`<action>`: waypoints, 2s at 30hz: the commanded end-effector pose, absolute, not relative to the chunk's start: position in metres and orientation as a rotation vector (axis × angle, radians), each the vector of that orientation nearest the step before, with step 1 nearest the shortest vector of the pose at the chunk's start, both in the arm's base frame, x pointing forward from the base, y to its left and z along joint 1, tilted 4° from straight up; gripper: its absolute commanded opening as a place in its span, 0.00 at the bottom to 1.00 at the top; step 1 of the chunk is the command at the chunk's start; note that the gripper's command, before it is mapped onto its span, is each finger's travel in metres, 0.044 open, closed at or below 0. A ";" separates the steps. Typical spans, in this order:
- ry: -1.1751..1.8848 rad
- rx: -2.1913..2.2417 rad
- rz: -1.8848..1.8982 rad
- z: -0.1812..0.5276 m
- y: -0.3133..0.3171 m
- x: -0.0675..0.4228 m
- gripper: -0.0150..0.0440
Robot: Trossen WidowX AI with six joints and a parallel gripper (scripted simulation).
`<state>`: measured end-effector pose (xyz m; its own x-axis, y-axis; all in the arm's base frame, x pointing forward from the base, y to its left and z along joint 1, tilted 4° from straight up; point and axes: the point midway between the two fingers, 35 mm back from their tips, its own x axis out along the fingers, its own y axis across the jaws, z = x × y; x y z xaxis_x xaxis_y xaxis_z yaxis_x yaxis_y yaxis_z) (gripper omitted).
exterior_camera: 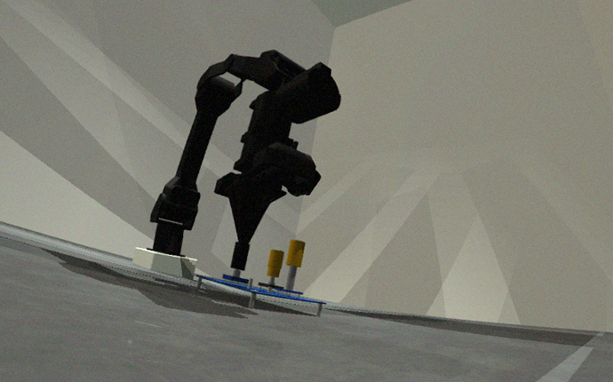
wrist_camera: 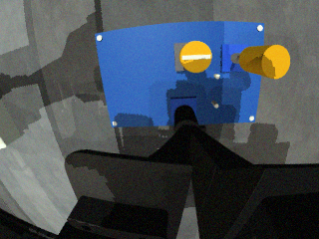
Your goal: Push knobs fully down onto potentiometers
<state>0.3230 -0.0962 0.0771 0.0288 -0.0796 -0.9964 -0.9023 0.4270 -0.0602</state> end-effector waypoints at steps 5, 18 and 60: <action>1.412 -0.948 0.816 0.073 -0.097 0.323 0.25; 1.412 -0.948 0.816 0.072 -0.097 0.323 0.25; 1.443 -0.767 0.602 0.095 -0.072 0.339 0.25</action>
